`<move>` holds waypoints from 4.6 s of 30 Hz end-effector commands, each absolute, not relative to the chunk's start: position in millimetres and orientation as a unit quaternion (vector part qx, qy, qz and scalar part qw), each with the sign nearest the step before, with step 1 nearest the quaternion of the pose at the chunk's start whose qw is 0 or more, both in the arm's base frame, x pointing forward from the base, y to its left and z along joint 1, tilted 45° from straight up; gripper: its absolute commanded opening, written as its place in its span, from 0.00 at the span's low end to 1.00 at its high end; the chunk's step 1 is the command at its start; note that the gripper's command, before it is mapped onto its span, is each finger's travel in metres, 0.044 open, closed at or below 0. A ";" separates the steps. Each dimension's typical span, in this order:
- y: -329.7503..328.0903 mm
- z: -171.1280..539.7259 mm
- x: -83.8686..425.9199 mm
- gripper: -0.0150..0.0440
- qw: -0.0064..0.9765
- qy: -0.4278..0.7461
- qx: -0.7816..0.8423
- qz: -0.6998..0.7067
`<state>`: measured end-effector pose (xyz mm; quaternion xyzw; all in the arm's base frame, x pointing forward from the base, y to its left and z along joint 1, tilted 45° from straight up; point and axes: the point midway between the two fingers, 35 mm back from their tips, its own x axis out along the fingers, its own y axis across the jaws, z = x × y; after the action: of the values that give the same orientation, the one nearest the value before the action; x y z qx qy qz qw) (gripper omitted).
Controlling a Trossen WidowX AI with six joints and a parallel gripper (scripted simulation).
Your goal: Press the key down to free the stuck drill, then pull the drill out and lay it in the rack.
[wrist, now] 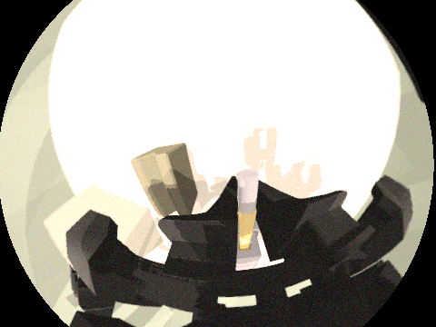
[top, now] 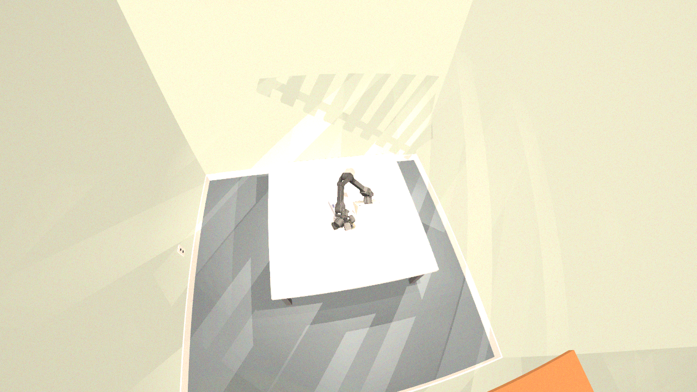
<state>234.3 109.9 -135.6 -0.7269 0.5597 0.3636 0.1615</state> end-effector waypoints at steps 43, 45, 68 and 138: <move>145.6 -160.8 218.3 0.25 0.167 0.558 -0.727 0.364; 145.9 -160.3 218.2 0.25 0.167 0.558 -0.727 0.364; 149.0 -154.2 216.7 0.25 0.167 0.558 -0.727 0.365; 159.7 -138.2 213.5 0.25 0.167 0.558 -0.726 0.365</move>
<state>213.3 157.0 -139.8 -0.7274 0.5577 0.3652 0.1625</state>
